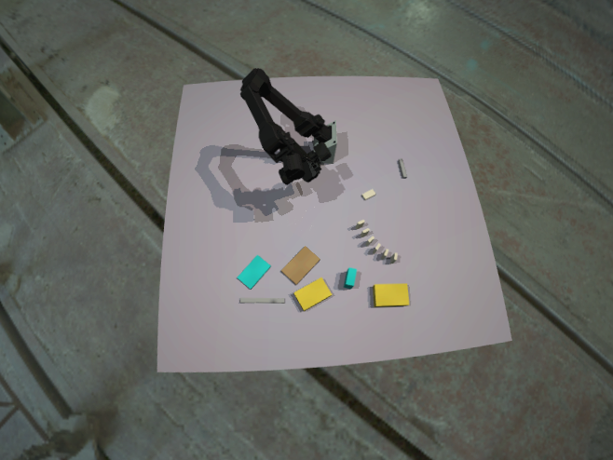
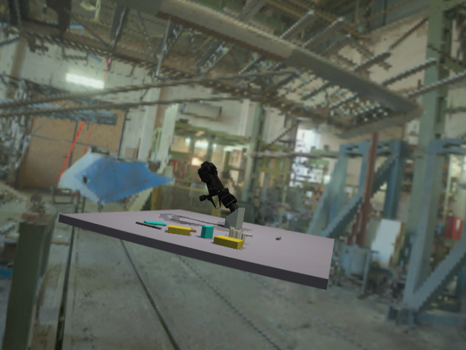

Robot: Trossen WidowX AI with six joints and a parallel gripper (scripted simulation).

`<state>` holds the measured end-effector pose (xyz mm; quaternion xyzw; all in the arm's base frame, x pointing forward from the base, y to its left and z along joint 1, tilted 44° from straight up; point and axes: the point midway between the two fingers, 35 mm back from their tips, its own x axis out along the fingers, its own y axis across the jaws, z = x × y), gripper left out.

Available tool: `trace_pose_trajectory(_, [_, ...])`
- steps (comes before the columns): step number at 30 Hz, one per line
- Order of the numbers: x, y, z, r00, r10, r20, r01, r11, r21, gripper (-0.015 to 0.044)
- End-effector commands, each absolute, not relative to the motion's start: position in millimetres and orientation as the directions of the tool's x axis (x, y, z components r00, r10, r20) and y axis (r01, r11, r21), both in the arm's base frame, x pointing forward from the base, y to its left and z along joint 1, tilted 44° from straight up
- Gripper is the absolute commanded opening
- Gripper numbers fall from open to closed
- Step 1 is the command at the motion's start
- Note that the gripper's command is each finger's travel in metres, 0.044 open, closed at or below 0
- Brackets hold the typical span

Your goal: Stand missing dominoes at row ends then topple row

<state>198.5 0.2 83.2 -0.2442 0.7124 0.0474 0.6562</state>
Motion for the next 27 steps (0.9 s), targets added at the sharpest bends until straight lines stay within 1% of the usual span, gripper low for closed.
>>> trace_pose_trajectory(1, [194.9,0.1,79.6,0.011,-0.208,-0.978,-0.41,0.891,-0.194,0.0107])
trace_pose_trajectory(8, [192.2,-0.1,74.8,0.092,-0.073,-0.993,-0.419,0.902,-0.105,0.0107])
trace_pose_trajectory(15, [192.2,0.2,72.7,0.2,0.044,-0.979,-0.444,0.895,-0.05,0.0107])
trace_pose_trajectory(27, [196.0,-0.3,74.8,0.415,0.189,-0.89,-0.509,0.859,-0.055,0.0107])
